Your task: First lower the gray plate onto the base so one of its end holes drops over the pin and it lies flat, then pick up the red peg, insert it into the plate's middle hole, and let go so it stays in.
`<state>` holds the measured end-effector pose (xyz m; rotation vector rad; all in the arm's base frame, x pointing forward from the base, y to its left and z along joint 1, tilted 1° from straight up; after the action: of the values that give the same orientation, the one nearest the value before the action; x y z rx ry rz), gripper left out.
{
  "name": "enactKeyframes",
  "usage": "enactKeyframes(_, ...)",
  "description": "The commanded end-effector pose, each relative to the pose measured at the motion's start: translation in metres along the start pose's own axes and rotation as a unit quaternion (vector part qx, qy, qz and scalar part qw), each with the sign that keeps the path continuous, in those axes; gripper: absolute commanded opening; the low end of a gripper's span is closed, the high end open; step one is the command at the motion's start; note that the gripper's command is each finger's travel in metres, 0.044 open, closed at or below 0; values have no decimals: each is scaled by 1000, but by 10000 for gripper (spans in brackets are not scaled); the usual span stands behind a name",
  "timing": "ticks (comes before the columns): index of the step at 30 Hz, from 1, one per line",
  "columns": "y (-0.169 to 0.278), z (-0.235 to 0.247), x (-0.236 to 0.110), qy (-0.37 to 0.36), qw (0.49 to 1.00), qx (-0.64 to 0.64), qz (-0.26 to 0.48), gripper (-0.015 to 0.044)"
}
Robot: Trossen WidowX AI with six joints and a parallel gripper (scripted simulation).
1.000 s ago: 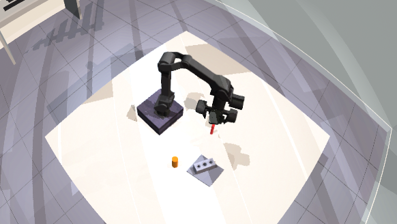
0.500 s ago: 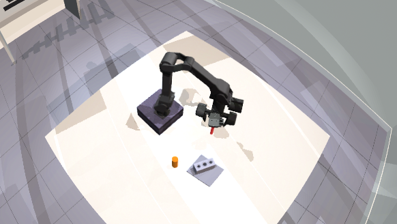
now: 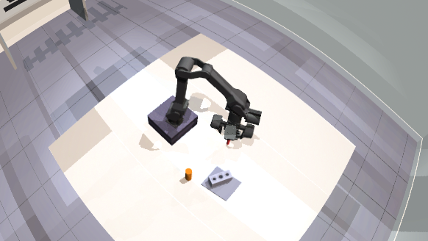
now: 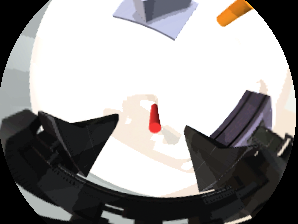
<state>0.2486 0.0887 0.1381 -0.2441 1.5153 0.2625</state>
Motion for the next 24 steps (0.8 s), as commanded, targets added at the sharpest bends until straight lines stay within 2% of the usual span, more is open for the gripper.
enactKeyframes(1,0,-1,8,2,1000,3,-1,440)
enactKeyframes(14,-1,-3,27,2,1000,3,-1,440)
enactKeyframes(24,-1,-3,27,2,1000,3,-1,177)
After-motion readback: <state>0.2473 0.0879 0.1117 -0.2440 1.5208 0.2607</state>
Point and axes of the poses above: the point midway between the two fingers, 35 mm back from their tips, its own x axis out along the fingers, its own z axis across the jaws, y = z × x, the point moved 10 cm from there along -x, back along the fingers
